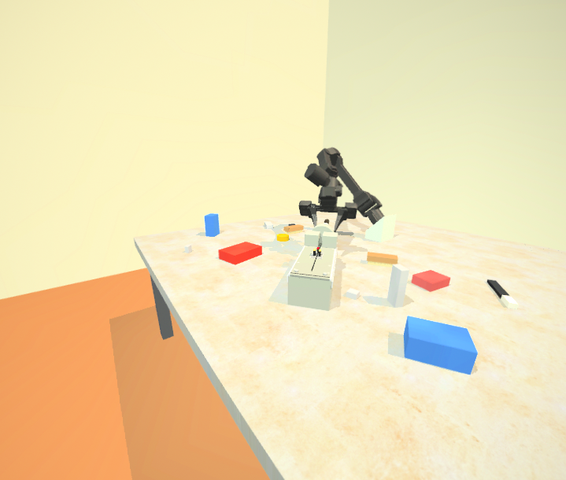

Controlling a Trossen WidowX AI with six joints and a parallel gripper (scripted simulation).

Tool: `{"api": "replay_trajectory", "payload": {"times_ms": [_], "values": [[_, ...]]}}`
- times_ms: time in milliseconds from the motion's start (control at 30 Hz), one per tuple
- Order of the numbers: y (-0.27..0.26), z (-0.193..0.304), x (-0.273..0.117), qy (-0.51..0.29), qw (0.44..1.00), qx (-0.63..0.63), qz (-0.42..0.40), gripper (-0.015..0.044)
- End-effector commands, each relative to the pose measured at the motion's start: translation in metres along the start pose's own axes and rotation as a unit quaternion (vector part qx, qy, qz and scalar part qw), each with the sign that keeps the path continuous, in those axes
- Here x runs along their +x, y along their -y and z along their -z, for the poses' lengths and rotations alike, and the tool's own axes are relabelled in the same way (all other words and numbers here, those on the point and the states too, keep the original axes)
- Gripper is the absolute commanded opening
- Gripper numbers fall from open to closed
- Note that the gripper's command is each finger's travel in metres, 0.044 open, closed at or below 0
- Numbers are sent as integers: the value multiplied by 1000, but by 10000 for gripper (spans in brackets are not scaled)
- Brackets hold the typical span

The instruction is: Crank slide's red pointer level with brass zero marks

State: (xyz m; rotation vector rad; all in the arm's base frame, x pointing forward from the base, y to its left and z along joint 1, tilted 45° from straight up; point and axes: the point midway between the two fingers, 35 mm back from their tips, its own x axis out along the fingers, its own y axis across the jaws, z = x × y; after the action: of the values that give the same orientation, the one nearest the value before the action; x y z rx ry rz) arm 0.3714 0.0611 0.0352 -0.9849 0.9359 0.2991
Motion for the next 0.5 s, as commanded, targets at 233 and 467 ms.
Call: {"api": "replay_trajectory", "payload": {"times_ms": [233, 467], "values": [[-2, 1, 1, 1, 1000, -2, -3, 0], [-1, 1, 0, 1, 1000, -2, -3, 0]]}}
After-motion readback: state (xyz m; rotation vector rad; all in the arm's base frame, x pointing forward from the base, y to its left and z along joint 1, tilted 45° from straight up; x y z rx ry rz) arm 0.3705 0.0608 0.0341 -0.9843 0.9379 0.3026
